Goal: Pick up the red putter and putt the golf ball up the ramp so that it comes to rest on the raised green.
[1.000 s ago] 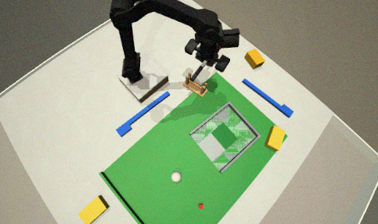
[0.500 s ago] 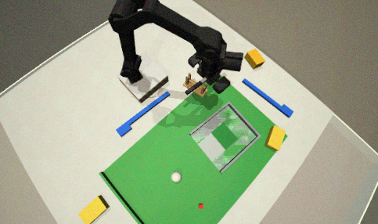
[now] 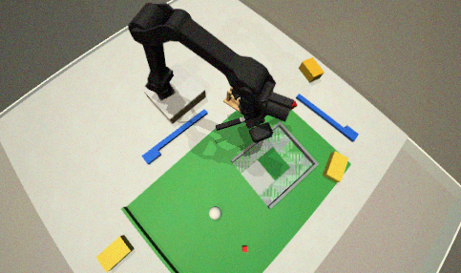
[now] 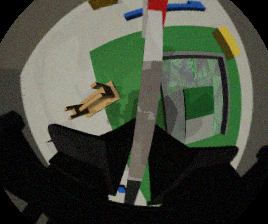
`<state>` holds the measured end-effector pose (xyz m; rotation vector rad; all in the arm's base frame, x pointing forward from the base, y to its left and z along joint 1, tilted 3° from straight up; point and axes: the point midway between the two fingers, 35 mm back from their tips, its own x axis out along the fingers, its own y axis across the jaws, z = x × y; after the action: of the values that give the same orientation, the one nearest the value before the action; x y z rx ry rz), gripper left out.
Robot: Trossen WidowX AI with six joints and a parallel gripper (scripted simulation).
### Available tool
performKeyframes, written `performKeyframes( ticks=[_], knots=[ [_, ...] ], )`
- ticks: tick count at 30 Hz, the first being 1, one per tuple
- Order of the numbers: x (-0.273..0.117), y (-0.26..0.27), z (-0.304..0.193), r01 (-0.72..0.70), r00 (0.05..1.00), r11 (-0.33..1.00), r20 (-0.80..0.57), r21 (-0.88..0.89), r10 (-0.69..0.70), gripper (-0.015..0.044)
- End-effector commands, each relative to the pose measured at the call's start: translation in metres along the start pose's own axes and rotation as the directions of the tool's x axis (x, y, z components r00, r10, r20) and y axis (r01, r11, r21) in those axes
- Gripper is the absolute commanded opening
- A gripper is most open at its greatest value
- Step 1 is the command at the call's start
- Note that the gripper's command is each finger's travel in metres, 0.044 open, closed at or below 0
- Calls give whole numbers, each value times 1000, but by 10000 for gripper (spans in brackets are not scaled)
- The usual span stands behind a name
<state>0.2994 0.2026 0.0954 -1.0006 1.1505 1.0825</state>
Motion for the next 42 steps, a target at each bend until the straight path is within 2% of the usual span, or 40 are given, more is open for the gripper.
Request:
performKeyframes(
  ticks=[1,20,42],
  knots=[
    [-7,-21,-15,22,1000,995,-6,101,-22,0],
    [-28,-99,-115,96,995,858,-70,504,-70,0],
    [-62,-143,-262,167,985,457,-170,874,-35,0]
  ],
)
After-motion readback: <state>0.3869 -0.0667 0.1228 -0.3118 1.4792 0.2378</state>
